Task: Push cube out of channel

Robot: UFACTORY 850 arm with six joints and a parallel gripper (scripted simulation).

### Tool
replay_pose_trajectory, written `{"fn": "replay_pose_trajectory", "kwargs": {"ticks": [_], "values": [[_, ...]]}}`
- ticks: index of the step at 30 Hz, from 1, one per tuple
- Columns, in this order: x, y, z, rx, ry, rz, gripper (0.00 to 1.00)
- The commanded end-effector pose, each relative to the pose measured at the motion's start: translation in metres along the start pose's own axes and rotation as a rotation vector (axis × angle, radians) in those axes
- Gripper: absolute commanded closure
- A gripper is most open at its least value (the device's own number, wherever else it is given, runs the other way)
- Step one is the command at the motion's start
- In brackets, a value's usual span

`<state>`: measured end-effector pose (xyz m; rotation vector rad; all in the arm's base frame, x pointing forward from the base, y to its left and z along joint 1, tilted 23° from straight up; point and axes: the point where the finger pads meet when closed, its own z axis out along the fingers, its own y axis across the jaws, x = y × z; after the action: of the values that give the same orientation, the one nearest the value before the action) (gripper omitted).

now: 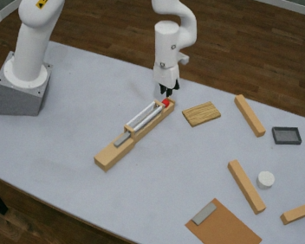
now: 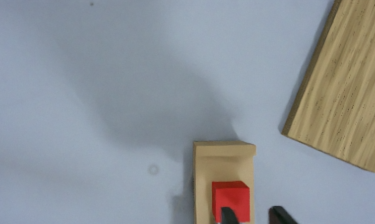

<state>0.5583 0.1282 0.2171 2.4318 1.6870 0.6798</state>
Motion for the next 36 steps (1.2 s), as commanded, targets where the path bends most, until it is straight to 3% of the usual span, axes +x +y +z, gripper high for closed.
{"fn": "replay_pose_trajectory", "kwargs": {"ticks": [1, 32, 36], "values": [[0.001, 0.001, -0.001, 0.032, -0.054, 0.002, 0.56], [0.001, 0.001, 0.0, 0.032, -0.055, 0.002, 0.56], [0.001, 0.0, 0.021, 0.032, -0.055, 0.002, 0.56]]}}
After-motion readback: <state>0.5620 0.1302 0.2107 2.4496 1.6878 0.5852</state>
